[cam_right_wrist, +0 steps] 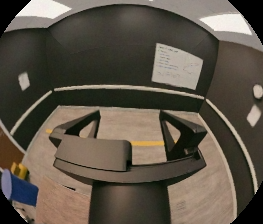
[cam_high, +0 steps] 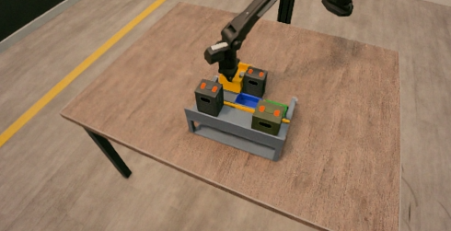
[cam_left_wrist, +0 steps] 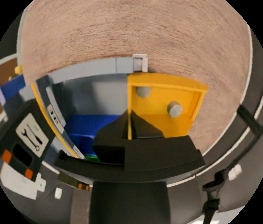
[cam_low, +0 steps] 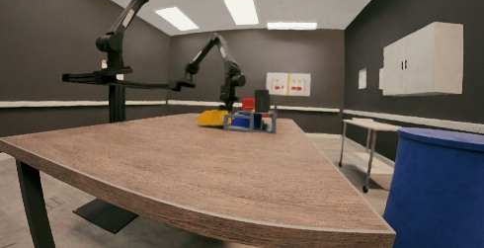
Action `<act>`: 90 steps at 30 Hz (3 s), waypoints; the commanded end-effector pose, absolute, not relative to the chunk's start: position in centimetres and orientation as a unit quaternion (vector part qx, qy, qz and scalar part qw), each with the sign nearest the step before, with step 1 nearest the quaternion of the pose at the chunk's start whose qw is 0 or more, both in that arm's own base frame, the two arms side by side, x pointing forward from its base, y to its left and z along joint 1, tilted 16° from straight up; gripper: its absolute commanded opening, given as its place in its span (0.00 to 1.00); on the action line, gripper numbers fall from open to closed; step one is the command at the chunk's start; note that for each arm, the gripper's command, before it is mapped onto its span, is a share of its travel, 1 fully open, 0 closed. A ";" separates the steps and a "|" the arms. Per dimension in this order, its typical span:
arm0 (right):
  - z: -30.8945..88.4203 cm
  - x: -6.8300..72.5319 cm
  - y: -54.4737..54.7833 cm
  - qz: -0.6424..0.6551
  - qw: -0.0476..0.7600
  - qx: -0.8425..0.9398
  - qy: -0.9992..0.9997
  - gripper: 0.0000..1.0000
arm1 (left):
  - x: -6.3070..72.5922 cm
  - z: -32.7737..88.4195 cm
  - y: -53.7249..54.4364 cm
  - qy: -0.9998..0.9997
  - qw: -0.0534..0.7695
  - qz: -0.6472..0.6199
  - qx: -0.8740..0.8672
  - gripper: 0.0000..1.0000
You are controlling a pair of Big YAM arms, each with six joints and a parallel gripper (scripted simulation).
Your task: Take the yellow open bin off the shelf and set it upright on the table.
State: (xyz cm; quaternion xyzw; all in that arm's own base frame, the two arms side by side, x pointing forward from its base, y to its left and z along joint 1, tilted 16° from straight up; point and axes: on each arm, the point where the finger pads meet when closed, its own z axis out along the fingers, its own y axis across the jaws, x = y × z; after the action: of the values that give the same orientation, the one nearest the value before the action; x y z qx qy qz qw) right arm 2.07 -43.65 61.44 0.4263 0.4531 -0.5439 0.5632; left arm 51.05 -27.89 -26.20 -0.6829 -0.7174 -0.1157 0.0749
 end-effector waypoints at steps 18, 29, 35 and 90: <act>62.6 1.7 -42.7 -0.551 0.574 0.419 0.437 1.00 | 51.7 -22.7 -31.0 -0.717 0.035 -0.121 -0.686 0.00; 62.6 1.7 -42.7 -0.551 0.574 0.419 0.437 1.00 | 50.7 -22.8 -30.8 -0.715 0.041 -0.120 -0.687 0.00; 62.6 1.7 -42.7 -0.551 0.574 0.419 0.437 1.00 | 50.7 -22.8 -31.0 -0.716 0.038 -0.120 -0.687 0.00; 62.6 1.7 -42.7 -0.551 0.574 0.419 0.437 1.00 | 51.0 -22.8 -31.2 -0.716 0.033 -0.120 -0.687 0.00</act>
State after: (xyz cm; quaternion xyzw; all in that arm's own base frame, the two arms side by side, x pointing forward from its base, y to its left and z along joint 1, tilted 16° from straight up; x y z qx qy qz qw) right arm 2.07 -43.65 61.44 0.4263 0.4531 -0.5439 0.5632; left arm 49.28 -28.17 -26.28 -0.6833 -0.7173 -0.1165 0.0714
